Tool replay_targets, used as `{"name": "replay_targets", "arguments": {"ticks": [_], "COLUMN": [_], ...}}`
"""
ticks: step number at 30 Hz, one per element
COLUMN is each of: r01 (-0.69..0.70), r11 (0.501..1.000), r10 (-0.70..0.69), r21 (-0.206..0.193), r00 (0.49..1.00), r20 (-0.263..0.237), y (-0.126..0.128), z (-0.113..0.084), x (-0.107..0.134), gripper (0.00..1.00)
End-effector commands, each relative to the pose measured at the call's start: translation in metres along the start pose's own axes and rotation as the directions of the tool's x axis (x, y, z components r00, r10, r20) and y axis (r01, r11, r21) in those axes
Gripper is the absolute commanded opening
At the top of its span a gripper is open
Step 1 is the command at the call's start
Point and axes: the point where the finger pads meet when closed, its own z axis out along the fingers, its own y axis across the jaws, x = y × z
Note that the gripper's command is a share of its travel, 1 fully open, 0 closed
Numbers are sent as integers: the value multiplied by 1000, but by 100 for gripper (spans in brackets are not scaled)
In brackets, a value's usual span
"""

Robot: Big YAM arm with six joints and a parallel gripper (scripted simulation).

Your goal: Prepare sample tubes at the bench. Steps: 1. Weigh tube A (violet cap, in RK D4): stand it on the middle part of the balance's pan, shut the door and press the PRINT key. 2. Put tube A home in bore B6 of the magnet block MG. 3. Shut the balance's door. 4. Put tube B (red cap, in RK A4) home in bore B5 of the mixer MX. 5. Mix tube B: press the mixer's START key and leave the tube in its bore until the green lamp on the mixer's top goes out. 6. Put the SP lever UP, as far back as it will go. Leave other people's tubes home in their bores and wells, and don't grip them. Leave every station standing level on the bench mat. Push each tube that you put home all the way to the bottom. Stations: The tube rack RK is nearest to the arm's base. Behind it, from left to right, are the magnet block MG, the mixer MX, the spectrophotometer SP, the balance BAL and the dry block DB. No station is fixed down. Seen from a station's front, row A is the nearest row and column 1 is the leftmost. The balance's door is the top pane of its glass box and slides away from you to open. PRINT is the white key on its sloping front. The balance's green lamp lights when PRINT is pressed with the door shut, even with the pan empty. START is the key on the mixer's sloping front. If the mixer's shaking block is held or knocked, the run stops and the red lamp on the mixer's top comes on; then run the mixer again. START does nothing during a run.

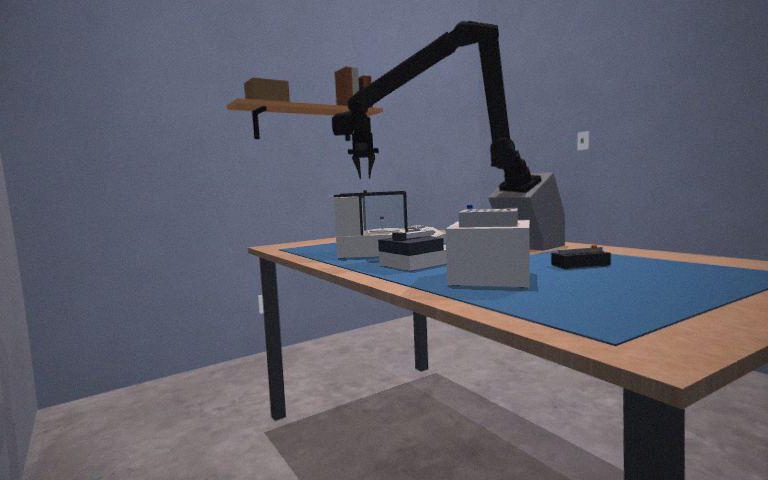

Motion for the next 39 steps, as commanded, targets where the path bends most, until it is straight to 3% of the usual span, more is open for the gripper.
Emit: {"name": "replay_targets", "arguments": {"ticks": [1,5,6,13,14,20,22,26,27,33,37,39], "r01": [28,30,19,23,-37,-235,-235,-356,-393,-547,-659,-659], "r11": [998,997,999,999,998,971,971,934,919,836,751,751], "r10": [-27,-29,-18,-23,38,235,235,356,393,547,660,660], "r21": [62,67,42,47,41,42,42,43,41,42,39,39], "r00": [1000,999,1000,1000,999,972,972,935,919,837,752,752], "r20": [-16,-17,-11,-13,-9,-5,-5,2,2,10,13,13], "y": [-21,-21,-20,-20,1,8,8,2,15,13,22,22], "z": [-37,-42,-32,-36,-26,-25,-25,-24,-24,-24,-23,-23], "x": [1,0,5,3,5,6,6,4,6,3,6,6], "gripper": [30,30,30,30,36,36,36,36,36,36,36,36]}}
